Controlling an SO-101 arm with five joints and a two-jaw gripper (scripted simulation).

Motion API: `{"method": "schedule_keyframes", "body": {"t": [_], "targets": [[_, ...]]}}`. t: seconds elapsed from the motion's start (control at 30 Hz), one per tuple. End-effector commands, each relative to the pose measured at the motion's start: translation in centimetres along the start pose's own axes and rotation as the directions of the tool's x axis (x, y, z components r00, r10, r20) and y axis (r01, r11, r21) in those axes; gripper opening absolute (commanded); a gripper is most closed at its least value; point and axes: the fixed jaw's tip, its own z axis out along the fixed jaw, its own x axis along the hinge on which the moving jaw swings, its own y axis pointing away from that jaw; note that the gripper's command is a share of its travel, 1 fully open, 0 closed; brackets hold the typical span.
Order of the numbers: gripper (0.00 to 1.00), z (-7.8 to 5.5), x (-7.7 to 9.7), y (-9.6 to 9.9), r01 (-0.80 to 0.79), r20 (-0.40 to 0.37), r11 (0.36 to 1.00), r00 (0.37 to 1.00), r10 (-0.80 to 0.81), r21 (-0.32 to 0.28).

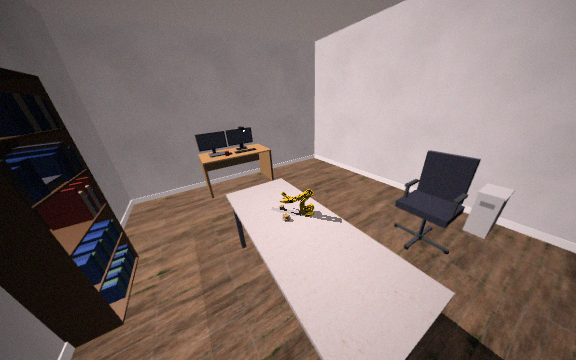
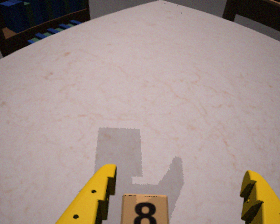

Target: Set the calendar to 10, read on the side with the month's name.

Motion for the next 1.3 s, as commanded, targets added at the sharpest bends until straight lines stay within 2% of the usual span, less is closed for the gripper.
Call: {"method": "schedule_keyframes", "body": {"t": [0.0,0.07,0.27,0.47,0.9,1.27], "targets": [[0.35,-0.6,-3.6,-0.1,0.009,0.164,1.0,0.986,-0.01,0.006],[0.35,-0.6,-3.6,-0.1,0.009,0.164,1.0,0.986,-0.01,0.006],[0.35,-2.0,-6.8,-0.1,0.009,0.327,1.0,0.945,-0.01,0.006],[0.35,-2.8,-8.2,-0.1,0.009,0.399,1.0,0.917,-0.01,0.006],[0.35,-2.7,-8.3,-0.1,0.024,0.392,1.0,0.92,-0.027,0.013],[0.35,-2.0,-8.2,-0.1,0.129,0.31,0.99,0.941,-0.138,0.049]]}}
